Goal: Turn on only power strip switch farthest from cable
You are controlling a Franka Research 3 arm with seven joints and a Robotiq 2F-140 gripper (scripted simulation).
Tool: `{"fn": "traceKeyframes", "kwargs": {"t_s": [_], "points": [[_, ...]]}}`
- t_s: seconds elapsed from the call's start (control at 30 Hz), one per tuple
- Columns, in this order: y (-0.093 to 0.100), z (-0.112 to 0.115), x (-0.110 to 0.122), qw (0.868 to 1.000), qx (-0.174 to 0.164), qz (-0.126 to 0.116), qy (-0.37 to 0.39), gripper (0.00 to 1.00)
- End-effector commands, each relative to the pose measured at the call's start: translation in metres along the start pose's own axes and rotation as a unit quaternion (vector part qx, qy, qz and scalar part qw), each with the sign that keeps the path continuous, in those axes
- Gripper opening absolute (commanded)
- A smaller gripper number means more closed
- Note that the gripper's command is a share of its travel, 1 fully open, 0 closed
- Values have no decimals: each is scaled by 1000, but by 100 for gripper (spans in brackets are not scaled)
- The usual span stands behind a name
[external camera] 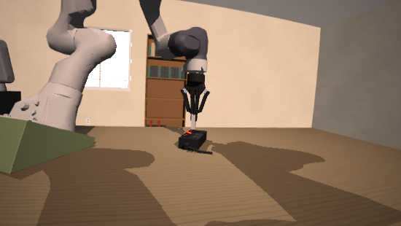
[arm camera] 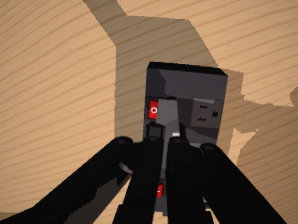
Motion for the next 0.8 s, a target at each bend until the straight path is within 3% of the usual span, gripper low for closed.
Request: {"fn": "traceKeyframes", "kwargs": {"t_s": [0.0, 0.77], "points": [[0, 1, 2, 1000, -1, 2, 0, 0], [0, 2, 3, 1000, -1, 2, 0, 0]]}}
Point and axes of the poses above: the point where the finger pads meet when closed, its own y axis back along the fingers, its own x axis across the jaws, z = x × y, the point moved 5 cm from there along y, back along the fingers, and after that the axes turned 12 degrees about y, right-handed, at the moved point
